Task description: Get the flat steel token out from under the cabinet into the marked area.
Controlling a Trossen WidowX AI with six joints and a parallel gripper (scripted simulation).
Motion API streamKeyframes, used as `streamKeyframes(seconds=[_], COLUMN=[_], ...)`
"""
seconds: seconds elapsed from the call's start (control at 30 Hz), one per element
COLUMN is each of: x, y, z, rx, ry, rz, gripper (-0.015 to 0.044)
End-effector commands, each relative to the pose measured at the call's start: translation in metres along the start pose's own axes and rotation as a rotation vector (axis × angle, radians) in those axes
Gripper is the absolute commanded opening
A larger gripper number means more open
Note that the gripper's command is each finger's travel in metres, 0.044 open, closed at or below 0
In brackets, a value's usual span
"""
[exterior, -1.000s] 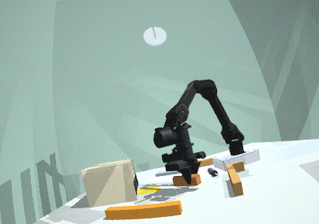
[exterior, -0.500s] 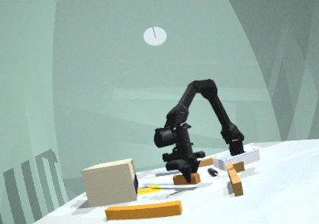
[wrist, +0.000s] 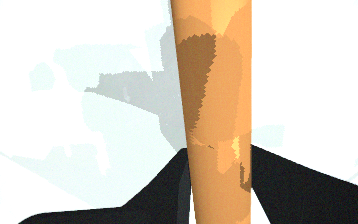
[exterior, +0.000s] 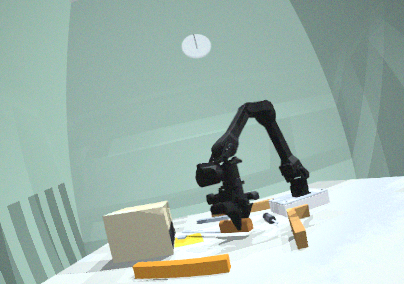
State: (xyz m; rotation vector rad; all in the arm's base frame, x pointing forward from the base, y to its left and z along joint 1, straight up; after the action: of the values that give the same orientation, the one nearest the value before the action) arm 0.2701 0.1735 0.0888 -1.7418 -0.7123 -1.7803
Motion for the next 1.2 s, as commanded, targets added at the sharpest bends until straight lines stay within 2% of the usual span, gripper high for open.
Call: streamKeyframes(seconds=[0.0,1.17], x=[0.002,0.002], y=[0.004,0.037], z=[-0.003,-0.038], rx=[0.002,0.002], ry=[0.010,0.007], rz=[-0.008,-0.011], gripper=[0.0000,0.0000])
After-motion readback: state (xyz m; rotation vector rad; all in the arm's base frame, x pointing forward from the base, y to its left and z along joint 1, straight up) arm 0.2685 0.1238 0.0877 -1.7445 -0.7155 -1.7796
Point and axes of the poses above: the point midway between the two fingers, 35 mm back from their tips, its own x axis back along the fingers, its own z axis across the jaws, y = z × x, the point moved 7 cm from there along x, back along the fingers, and after that the axes turned 6 degrees about -x, right-handed, at the moved point
